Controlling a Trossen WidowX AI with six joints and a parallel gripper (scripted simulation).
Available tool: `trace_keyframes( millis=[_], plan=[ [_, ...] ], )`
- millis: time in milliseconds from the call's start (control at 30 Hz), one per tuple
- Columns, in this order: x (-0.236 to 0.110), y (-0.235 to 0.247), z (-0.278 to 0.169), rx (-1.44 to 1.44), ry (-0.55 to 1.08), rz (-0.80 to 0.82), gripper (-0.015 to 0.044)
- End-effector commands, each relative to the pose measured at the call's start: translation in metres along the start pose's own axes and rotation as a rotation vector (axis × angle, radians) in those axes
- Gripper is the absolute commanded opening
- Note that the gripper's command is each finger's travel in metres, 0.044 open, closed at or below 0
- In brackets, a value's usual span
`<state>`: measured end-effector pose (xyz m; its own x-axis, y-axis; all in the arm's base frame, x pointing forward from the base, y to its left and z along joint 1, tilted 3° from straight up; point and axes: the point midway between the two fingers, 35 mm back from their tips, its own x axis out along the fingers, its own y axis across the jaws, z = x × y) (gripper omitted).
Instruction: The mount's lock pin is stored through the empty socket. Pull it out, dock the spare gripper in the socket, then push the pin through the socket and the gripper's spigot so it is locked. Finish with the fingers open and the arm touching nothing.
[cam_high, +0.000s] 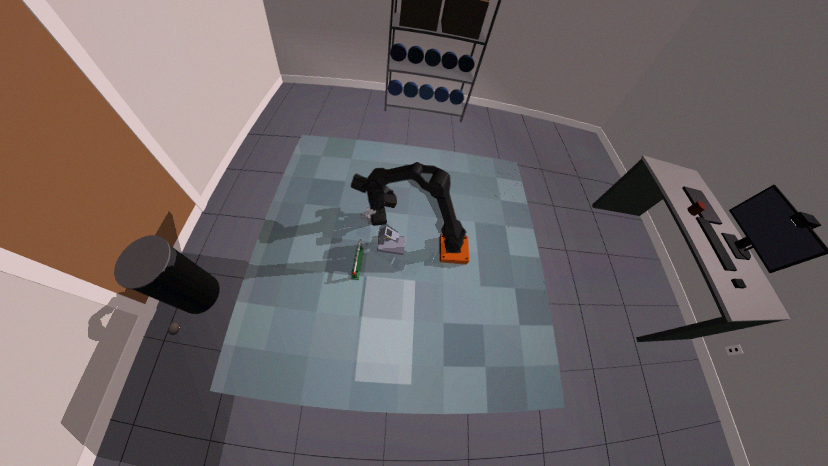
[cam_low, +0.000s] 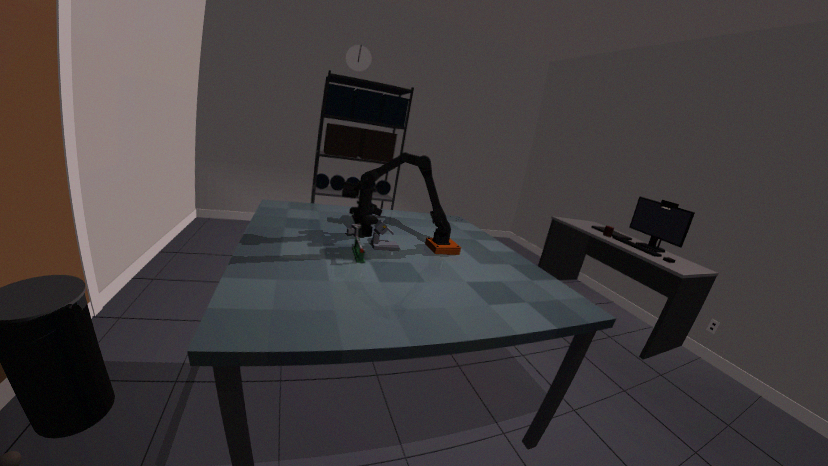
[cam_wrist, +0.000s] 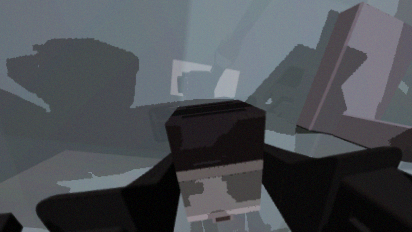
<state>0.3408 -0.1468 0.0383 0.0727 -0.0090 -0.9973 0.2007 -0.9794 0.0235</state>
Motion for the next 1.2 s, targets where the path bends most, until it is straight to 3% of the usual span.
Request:
trace_keyframes(
  millis=[0, 133, 933, 1167],
  plan=[
    [-0.001, 0.000, -0.001, 0.000, 0.003, 0.002, 0.0341],
    [-0.001, 0.000, -0.001, 0.000, 0.003, 0.002, 0.0440],
    [-0.055, -0.004, 0.005, 0.002, -0.020, -0.015, 0.0440],
    [-0.047, -0.004, 0.005, 0.002, -0.022, -0.016, 0.0440]
  ],
)
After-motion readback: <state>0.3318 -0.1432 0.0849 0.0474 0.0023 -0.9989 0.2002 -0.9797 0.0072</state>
